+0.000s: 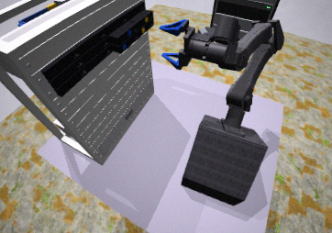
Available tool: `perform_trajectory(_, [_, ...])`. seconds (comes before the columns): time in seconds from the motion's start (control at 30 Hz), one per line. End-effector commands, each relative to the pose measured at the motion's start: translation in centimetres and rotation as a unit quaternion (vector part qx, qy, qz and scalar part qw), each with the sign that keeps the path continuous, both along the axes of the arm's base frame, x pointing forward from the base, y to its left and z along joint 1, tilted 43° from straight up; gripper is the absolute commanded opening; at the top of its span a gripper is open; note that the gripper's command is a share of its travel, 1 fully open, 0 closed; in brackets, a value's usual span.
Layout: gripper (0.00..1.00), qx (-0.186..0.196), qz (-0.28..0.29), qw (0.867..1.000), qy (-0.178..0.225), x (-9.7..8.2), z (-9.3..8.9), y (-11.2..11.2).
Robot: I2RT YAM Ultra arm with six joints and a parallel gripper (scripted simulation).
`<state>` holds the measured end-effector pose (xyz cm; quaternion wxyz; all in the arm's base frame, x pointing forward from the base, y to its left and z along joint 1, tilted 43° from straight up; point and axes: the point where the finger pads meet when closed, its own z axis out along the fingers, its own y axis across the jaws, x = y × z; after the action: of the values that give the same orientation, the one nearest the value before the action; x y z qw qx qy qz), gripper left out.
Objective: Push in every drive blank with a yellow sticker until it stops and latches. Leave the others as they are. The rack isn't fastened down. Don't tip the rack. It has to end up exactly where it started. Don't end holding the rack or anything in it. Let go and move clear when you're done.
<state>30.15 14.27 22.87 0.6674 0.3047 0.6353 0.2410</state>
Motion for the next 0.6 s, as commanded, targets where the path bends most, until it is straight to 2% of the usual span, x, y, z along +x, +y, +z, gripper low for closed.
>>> perform_trajectory(0.0, [1.00,0.017,0.015,1.000,-0.020,0.9,0.7,2.1])
perform_trajectory(0.27, [1.00,0.017,0.013,1.000,-0.020,2.4,-0.9,3.9])
perform_trajectory(0.57, [1.00,0.018,0.012,1.000,-0.020,2.6,-1.1,4.1])
